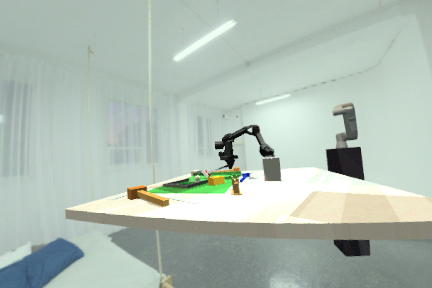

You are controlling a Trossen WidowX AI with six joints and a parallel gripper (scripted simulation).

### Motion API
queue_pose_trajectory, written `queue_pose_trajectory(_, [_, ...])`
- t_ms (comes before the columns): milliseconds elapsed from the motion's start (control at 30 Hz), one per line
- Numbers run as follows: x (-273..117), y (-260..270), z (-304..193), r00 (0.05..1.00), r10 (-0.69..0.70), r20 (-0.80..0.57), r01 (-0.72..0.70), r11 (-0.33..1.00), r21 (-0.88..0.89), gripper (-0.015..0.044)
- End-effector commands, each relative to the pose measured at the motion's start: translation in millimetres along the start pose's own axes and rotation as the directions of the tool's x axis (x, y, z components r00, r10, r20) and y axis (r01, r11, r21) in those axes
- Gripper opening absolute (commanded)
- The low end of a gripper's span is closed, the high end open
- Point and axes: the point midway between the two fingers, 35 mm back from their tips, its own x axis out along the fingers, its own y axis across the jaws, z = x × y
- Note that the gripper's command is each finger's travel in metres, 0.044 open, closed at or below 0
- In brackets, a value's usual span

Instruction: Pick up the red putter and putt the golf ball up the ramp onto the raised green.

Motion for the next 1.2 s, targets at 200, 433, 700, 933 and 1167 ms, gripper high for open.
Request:
queue_pose_trajectory(200, [-48.7, 2.3, 2.6, 1.0, 0.007, 0.011, -0.007, 1.0, 0.007, 0.0])
queue_pose_trajectory(433, [-47.8, 2.0, 1.7, 1.0, 0.004, 0.008, -0.004, 1.0, 0.002, 0.0])
queue_pose_trajectory(700, [-47.8, 2.0, 1.7, 1.0, 0.004, 0.008, -0.004, 1.0, 0.002, 0.0])
queue_pose_trajectory(933, [-47.8, 2.0, 1.7, 1.0, 0.004, 0.008, -0.004, 1.0, 0.002, 0.0])
queue_pose_trajectory(1167, [-47.8, 2.0, 1.7, 1.0, 0.004, 0.008, -0.004, 1.0, 0.002, 0.0])
